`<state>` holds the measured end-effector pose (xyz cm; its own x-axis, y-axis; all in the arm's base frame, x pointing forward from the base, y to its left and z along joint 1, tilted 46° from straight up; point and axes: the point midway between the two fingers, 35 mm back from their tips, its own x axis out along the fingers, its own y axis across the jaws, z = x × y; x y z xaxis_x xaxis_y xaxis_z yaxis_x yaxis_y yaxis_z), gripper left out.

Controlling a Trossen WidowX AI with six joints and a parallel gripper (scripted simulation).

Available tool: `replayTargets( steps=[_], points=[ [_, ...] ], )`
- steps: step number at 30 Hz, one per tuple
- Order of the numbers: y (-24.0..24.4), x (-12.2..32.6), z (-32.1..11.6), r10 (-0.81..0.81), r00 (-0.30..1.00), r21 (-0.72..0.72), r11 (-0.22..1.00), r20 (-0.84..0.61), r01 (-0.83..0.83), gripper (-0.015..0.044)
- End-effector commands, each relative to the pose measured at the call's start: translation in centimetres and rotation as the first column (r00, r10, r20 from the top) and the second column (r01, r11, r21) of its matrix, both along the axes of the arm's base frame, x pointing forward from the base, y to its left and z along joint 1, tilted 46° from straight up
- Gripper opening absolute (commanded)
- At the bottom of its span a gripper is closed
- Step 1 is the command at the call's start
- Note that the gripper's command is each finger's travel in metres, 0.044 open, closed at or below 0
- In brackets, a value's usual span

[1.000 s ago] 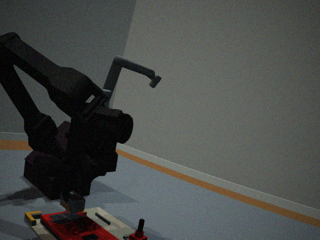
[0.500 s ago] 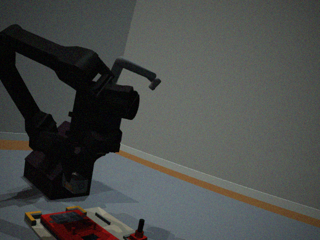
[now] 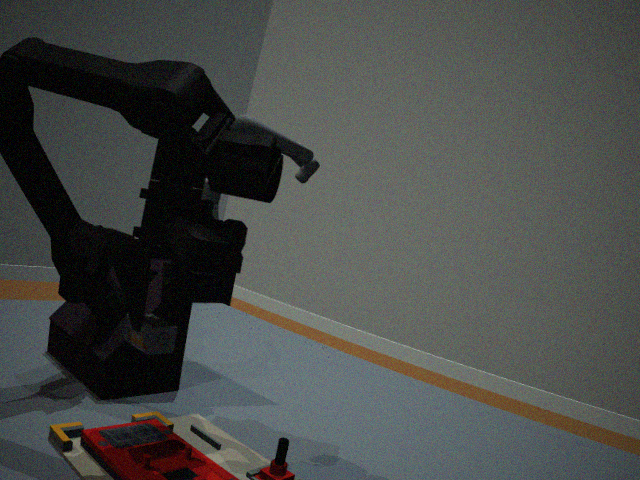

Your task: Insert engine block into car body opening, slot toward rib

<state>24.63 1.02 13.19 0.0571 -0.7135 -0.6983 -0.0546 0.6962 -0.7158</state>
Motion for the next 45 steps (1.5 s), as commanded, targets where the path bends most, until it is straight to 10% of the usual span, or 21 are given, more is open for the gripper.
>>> replayTargets(
  steps=[1,45],
  points=[
    [0.0,0.7,-0.3,-0.006,1.000,0.007,1.000,0.005,0.006,0.0000],
    [-5.9,9.5,-7.3,-0.025,0.999,0.003,1.000,0.030,0.024,0.0053]
  ],
)
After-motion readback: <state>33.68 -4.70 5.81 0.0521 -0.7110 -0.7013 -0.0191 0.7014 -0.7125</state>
